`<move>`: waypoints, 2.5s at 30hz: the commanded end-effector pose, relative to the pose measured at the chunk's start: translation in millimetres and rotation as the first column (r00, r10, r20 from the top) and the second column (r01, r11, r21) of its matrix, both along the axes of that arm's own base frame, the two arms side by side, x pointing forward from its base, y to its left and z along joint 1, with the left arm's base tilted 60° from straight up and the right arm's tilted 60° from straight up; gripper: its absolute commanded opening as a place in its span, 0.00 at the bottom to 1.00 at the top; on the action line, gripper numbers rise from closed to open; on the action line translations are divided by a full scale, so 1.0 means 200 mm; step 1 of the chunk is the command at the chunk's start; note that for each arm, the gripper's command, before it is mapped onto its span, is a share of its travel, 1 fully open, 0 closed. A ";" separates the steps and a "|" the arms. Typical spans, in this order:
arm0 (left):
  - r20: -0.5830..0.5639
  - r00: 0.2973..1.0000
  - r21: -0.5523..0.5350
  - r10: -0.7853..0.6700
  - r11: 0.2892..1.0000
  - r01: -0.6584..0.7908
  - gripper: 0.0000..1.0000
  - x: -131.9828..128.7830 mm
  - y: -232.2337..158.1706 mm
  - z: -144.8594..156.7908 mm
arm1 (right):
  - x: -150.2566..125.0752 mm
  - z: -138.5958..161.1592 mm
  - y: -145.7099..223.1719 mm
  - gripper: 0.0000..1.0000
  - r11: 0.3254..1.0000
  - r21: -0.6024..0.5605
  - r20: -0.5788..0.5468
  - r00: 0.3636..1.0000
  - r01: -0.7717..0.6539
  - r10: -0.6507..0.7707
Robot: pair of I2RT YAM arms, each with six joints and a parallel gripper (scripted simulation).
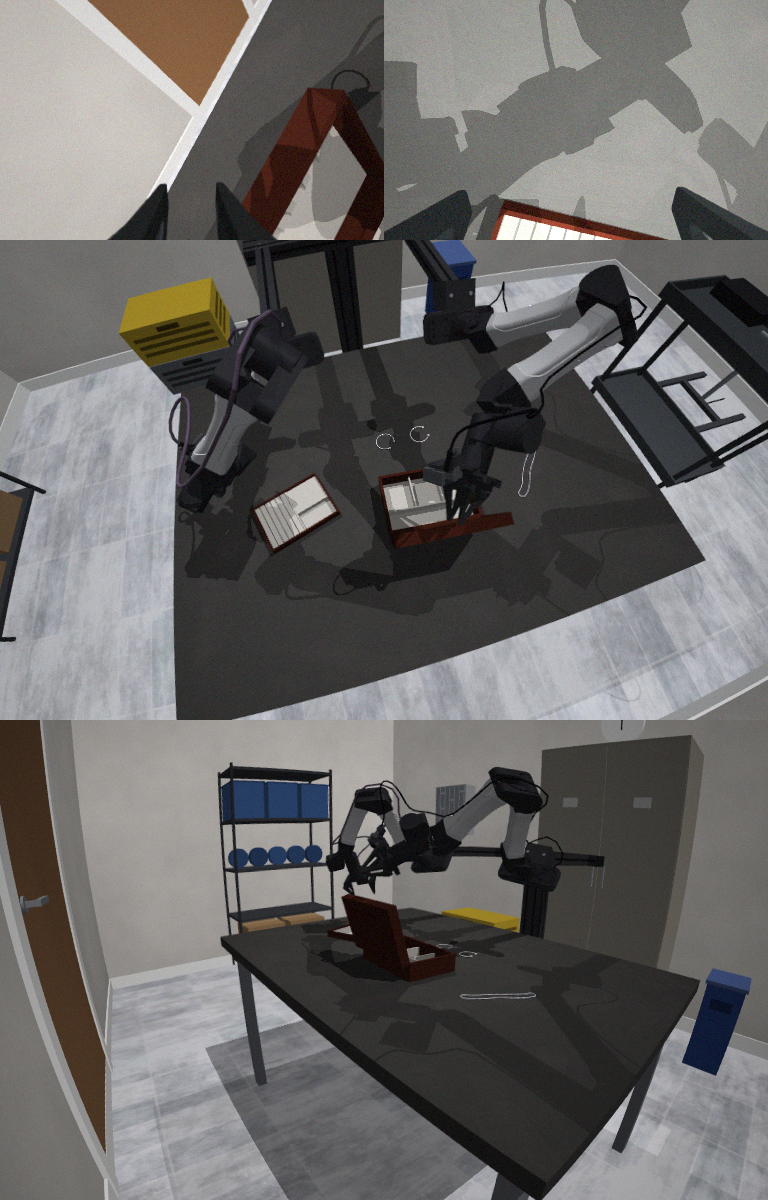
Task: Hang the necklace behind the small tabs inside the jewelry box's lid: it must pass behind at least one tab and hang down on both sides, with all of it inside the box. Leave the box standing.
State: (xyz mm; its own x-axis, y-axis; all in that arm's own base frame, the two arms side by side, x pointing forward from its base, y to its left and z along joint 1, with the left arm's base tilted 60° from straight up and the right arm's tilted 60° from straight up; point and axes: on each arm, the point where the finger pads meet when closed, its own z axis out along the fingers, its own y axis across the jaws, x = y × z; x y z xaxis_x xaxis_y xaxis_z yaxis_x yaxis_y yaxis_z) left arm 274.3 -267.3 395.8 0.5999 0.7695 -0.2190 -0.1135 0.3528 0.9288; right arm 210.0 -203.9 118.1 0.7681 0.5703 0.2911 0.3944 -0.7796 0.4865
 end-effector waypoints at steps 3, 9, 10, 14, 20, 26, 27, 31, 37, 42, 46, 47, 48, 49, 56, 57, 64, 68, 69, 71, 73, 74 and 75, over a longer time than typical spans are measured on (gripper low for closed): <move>-0.067 0.998 0.017 -0.003 1.000 0.004 0.25 -0.01 0.22 -0.16 | 0.15 0.20 -0.04 1.00 0.933 -0.279 -0.006 0.972 -0.229 0.236; -0.117 0.992 0.039 0.048 0.998 -0.043 0.25 0.01 0.38 -0.32 | 0.24 0.19 -0.02 1.00 0.870 -0.337 -0.070 0.931 -0.360 0.359; -0.131 0.990 0.044 0.060 0.998 -0.054 0.25 0.01 0.42 -0.36 | 0.26 0.26 -0.01 1.00 0.837 -0.393 -0.068 0.920 -0.380 0.386; -0.189 0.976 0.055 0.106 0.994 -0.098 0.25 0.02 0.56 -0.52 | 0.36 0.40 0.04 1.00 0.706 -0.528 -0.114 0.863 -0.472 0.492; -0.355 0.904 0.126 0.237 0.971 -0.204 0.25 0.28 0.70 -0.58 | 0.55 0.64 0.17 1.00 0.358 -0.713 -0.288 0.718 -0.602 0.633; -0.433 0.846 0.151 0.311 0.950 -0.272 0.25 0.40 0.83 -0.62 | 0.65 0.69 0.28 1.00 0.093 -0.757 -0.432 0.602 -0.647 0.671; -0.454 0.829 0.155 0.327 0.945 -0.288 0.25 0.42 0.87 -0.63 | 0.66 0.84 0.32 1.00 0.013 -0.796 -0.448 0.603 -0.605 0.660; -0.535 0.751 0.169 0.387 0.920 -0.354 0.25 0.52 1.03 -0.68 | 0.76 0.97 0.44 1.00 -0.205 -0.794 -0.553 0.541 -0.572 0.633; -0.647 0.620 0.181 0.445 0.879 -0.442 0.25 0.62 1.28 -0.76 | 0.83 1.17 0.65 1.00 -0.515 -0.727 -0.686 0.500 -0.454 0.528; -0.692 0.545 0.191 0.473 0.848 -0.494 0.25 0.66 1.42 -0.80 | 0.83 1.34 0.77 1.00 -0.639 -0.678 -0.715 0.526 -0.363 0.460; -0.756 0.449 0.189 0.477 0.815 -0.548 0.25 0.68 1.59 -0.85 | 0.83 1.47 0.91 1.00 -0.769 -0.575 -0.752 0.549 -0.279 0.364; -0.763 0.433 0.189 0.479 0.807 -0.560 0.25 0.68 1.63 -0.85 | 0.80 1.52 0.94 1.00 -0.785 -0.566 -0.744 0.568 -0.252 0.354; -0.770 0.420 0.188 0.480 0.800 -0.570 0.25 0.69 1.66 -0.85 | 0.77 1.58 0.96 1.00 -0.795 -0.560 -0.732 0.589 -0.232 0.343; -0.774 0.409 0.188 0.482 0.793 -0.579 0.25 0.69 1.69 -0.86 | 0.78 1.58 0.98 1.00 -0.804 -0.551 -0.734 0.589 -0.223 0.339; -0.735 0.447 0.176 0.510 0.780 -0.601 0.25 0.69 1.73 -0.75 | 0.76 1.60 1.00 1.00 -0.789 -0.578 -0.722 0.584 -0.210 0.373; -0.735 0.447 0.176 0.510 0.780 -0.601 0.25 0.69 1.73 -0.75 | 0.76 1.60 1.00 1.00 -0.789 -0.578 -0.722 0.584 -0.210 0.373; -0.749 0.408 0.190 0.522 0.759 -0.622 0.25 0.70 1.77 -0.83 | 0.75 1.60 1.03 1.00 -0.779 -0.593 -0.720 0.567 -0.203 0.400; -0.750 0.408 0.187 0.520 0.759 -0.624 0.25 0.73 1.77 -0.84 | 0.75 1.59 1.02 1.00 -0.777 -0.593 -0.721 0.567 -0.209 0.398; -0.742 0.420 0.180 0.522 0.760 -0.625 0.25 0.74 1.77 -0.81 | 0.75 1.59 1.02 1.00 -0.778 -0.593 -0.722 0.567 -0.210 0.397; -0.735 0.433 0.174 0.522 0.762 -0.623 0.25 0.73 1.75 -0.79 | 0.75 1.59 1.02 1.00 -0.778 -0.592 -0.722 0.567 -0.210 0.397; -0.743 0.421 0.181 0.520 0.762 -0.621 0.25 0.75 1.76 -0.82 | 0.75 1.59 1.02 1.00 -0.778 -0.592 -0.722 0.567 -0.210 0.397; -0.743 0.421 0.181 0.520 0.762 -0.621 0.25 0.75 1.76 -0.82 | 0.75 1.59 1.02 1.00 -0.778 -0.592 -0.722 0.567 -0.210 0.397; -0.728 0.434 0.176 0.530 0.757 -0.629 0.25 0.71 1.77 -0.79 | 0.75 1.59 1.03 1.00 -0.779 -0.592 -0.722 0.566 -0.207 0.398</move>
